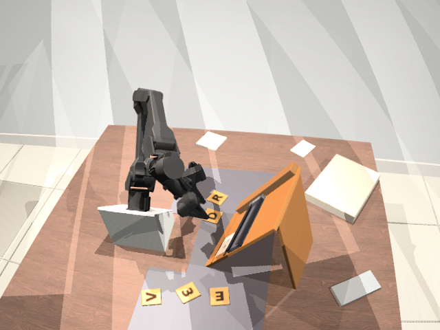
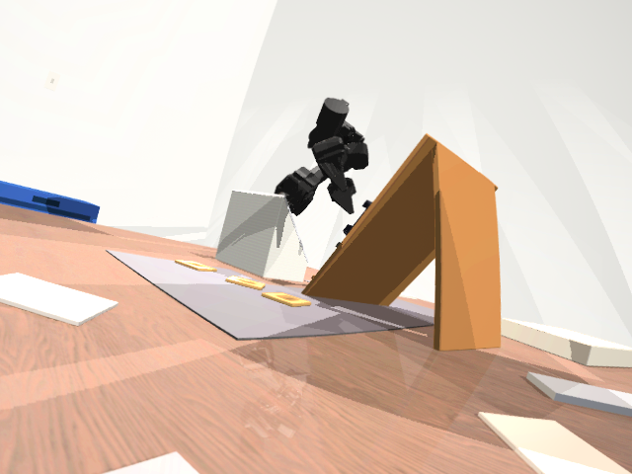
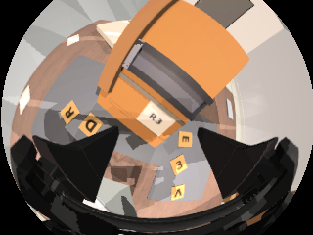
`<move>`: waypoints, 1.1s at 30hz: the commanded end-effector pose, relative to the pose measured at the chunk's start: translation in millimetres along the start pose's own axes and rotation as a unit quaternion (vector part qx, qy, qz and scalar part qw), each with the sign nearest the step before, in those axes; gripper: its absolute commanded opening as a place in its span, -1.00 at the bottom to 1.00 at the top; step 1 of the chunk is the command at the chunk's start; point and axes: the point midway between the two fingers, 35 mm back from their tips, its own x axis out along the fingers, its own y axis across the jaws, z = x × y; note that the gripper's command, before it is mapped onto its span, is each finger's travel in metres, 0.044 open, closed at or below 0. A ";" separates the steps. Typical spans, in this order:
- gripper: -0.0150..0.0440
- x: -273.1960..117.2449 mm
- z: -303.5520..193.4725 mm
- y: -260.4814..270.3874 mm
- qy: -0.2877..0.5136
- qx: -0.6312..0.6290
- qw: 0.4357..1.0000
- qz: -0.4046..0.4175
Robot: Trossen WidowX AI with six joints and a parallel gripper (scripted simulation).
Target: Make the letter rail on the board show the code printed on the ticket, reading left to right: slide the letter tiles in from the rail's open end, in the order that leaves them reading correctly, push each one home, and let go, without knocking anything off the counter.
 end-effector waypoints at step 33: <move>1.00 -67.8 71.8 -11.4 -0.098 -0.426 0.896 0.076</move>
